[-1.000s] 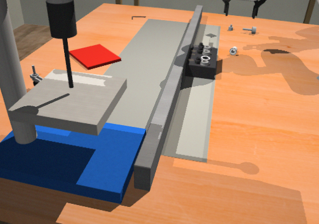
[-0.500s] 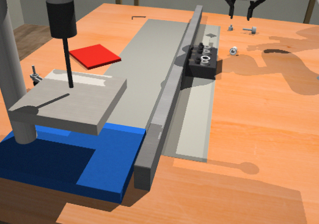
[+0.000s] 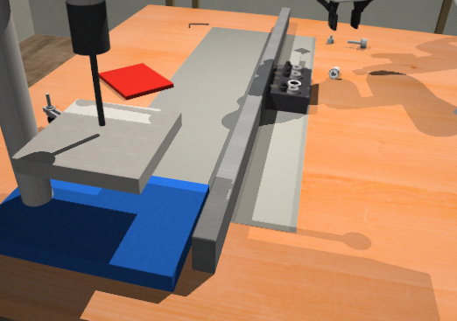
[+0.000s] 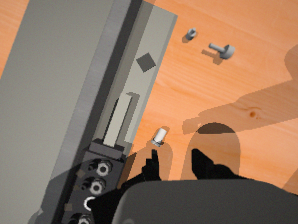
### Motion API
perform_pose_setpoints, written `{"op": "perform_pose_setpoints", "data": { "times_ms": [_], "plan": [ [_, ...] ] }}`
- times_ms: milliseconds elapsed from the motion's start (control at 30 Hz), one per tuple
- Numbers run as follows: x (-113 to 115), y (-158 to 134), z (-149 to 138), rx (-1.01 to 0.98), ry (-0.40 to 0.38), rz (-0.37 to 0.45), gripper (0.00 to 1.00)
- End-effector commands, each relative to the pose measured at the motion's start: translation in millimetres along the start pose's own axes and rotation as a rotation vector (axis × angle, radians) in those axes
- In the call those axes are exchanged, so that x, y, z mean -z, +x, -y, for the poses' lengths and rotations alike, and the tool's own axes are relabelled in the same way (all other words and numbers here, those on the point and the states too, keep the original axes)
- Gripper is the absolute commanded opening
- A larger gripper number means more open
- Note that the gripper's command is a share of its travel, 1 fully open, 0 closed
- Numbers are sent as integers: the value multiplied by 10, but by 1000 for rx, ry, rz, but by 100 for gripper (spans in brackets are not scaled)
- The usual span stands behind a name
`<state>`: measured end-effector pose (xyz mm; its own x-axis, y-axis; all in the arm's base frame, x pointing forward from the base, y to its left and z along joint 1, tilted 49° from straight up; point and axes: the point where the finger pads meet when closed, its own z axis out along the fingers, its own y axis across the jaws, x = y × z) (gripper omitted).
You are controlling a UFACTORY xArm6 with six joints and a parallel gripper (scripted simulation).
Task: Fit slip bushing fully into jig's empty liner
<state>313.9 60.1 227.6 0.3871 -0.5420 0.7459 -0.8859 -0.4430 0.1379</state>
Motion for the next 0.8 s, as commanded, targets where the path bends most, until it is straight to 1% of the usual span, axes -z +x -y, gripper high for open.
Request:
{"op": "perform_pose_setpoints", "data": {
  "times_ms": [0, 100, 300, 467, 533, 667, 767],
  "plan": [
    [-9, -10, 17, 120, -28, 14, 53],
    [-62, -50, 46, 120, -28, 14, 53],
    [-66, -53, 48, 161, -37, 13, 53],
    [-77, -60, 54, 329, -73, 13, 53],
    [-77, -60, 54, 329, -73, 13, 53],
    [-88, -69, 60, 495, -109, 18, 53],
    [-94, -74, 64, 583, -128, 23, 53]
  ]
}}
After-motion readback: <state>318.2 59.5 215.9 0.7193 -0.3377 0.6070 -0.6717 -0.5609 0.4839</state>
